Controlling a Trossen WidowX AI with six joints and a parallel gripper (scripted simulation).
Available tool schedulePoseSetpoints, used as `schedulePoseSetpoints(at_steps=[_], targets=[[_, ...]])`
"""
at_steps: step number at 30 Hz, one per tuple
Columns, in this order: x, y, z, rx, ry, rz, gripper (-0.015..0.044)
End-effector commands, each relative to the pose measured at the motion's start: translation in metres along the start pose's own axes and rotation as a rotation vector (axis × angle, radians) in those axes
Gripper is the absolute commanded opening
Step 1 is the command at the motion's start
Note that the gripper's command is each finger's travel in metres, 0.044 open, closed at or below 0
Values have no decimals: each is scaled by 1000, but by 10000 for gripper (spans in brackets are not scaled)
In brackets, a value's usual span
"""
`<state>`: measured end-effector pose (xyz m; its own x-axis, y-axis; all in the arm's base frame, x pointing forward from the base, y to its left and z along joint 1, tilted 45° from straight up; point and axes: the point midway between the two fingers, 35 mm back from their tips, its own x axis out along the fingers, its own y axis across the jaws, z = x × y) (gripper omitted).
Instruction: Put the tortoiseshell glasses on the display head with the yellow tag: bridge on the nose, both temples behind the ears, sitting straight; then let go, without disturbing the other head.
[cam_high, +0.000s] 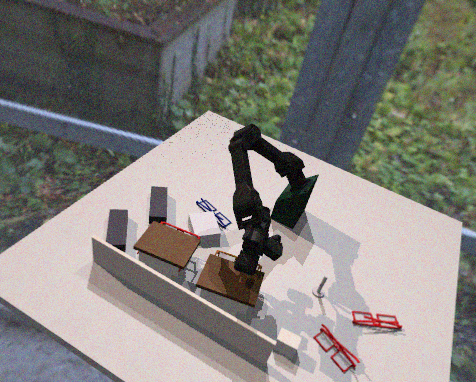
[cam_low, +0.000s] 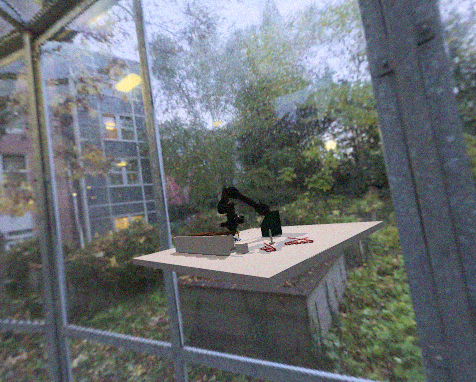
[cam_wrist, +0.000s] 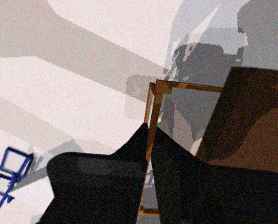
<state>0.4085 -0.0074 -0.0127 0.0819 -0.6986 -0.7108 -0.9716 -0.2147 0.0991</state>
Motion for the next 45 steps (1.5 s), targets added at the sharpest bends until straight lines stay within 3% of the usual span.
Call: schedulePoseSetpoints(at_steps=[1,28,32,40,45], targets=[[1,-2,0,-8,6,3,0],[9,-3,0,-8,6,3,0],[7,-3,0,-3,1,3,105],[7,-3,0,-3,1,3,107],[-22,-2,1,-6,-2,16,107]])
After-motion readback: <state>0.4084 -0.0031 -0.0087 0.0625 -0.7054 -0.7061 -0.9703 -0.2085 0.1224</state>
